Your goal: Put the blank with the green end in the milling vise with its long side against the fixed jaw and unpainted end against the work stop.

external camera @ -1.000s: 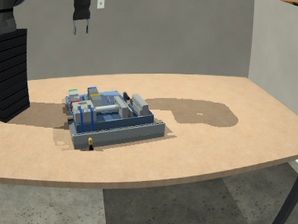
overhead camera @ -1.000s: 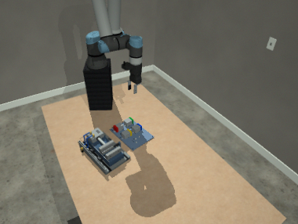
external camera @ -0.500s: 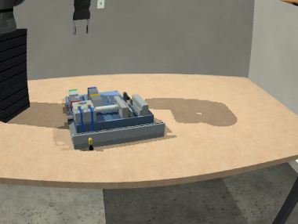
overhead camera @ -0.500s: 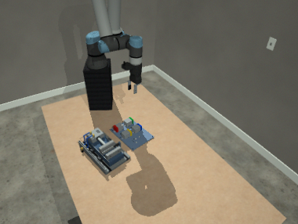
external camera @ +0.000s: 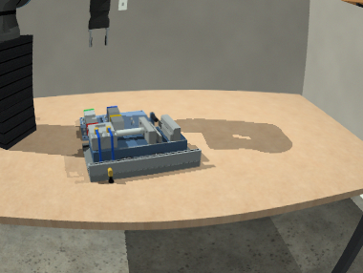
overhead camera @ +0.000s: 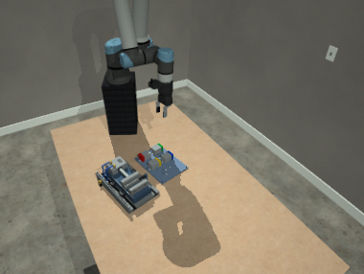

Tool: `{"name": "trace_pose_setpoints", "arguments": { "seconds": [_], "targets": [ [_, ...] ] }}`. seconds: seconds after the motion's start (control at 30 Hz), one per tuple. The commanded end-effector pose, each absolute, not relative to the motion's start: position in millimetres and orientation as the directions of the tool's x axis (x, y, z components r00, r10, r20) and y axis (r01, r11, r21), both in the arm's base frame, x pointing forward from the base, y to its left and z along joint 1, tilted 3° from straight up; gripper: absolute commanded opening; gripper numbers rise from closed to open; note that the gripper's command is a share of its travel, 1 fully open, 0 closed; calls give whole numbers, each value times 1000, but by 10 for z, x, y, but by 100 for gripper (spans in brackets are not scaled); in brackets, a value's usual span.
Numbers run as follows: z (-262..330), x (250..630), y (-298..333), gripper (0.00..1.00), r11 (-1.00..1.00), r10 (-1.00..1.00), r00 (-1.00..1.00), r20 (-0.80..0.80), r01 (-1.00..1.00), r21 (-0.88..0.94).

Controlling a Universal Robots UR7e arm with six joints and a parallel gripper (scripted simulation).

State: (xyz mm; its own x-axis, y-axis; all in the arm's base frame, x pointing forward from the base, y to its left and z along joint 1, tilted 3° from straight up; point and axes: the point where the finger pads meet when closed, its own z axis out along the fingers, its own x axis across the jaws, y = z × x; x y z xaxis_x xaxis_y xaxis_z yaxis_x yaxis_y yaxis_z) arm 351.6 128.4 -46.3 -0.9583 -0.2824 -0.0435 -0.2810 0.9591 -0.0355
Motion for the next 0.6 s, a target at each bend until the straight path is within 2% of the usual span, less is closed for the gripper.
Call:
{"name": "trace_pose_setpoints", "arguments": {
  "seconds": [0.0,0.57],
  "targets": [
    [-732,3557,1264,100,959,-283,-958,-48,-281,-37],
    [-668,3553,1270,100,959,-283,-958,-48,-281,-37]
  ]
}}
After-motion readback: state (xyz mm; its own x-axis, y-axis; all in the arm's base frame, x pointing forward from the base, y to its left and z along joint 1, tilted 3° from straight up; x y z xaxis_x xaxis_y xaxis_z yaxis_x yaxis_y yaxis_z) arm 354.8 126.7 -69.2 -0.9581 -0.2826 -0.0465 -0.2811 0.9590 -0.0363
